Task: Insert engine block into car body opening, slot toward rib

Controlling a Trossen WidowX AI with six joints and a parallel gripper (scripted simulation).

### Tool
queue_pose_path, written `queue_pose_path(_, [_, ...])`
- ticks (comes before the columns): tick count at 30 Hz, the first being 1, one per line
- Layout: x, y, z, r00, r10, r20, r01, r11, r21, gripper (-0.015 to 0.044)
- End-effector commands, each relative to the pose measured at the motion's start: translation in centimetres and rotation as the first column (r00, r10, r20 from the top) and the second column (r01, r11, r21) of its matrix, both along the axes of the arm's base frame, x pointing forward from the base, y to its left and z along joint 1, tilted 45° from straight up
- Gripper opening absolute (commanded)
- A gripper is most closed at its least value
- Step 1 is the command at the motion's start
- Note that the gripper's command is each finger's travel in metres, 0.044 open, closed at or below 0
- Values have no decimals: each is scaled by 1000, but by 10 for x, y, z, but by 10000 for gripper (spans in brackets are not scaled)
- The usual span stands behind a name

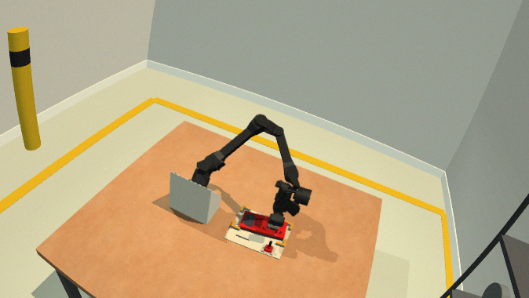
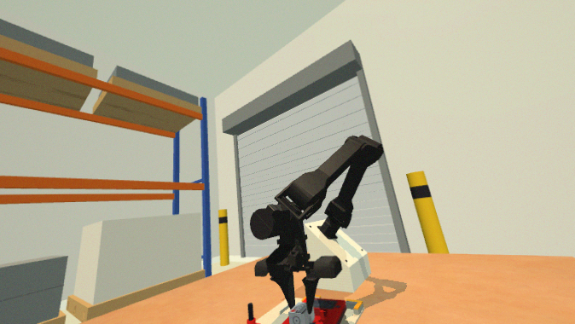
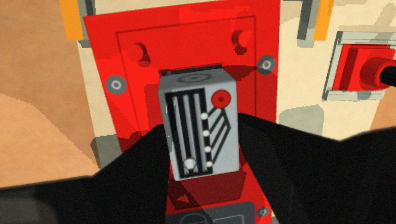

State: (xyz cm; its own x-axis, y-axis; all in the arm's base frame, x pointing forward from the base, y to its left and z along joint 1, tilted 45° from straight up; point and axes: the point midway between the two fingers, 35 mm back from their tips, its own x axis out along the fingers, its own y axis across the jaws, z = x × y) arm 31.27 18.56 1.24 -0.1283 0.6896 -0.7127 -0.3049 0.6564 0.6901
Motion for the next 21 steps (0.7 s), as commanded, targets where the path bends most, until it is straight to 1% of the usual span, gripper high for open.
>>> queue_pose_path(1, [-1, 1, -2, 1000, -2, -6, 2, 1000, 1, 158])
queue_pose_path(21, [-1, 2, -3, 1000, -2, -6, 2, 1000, 1, 158])
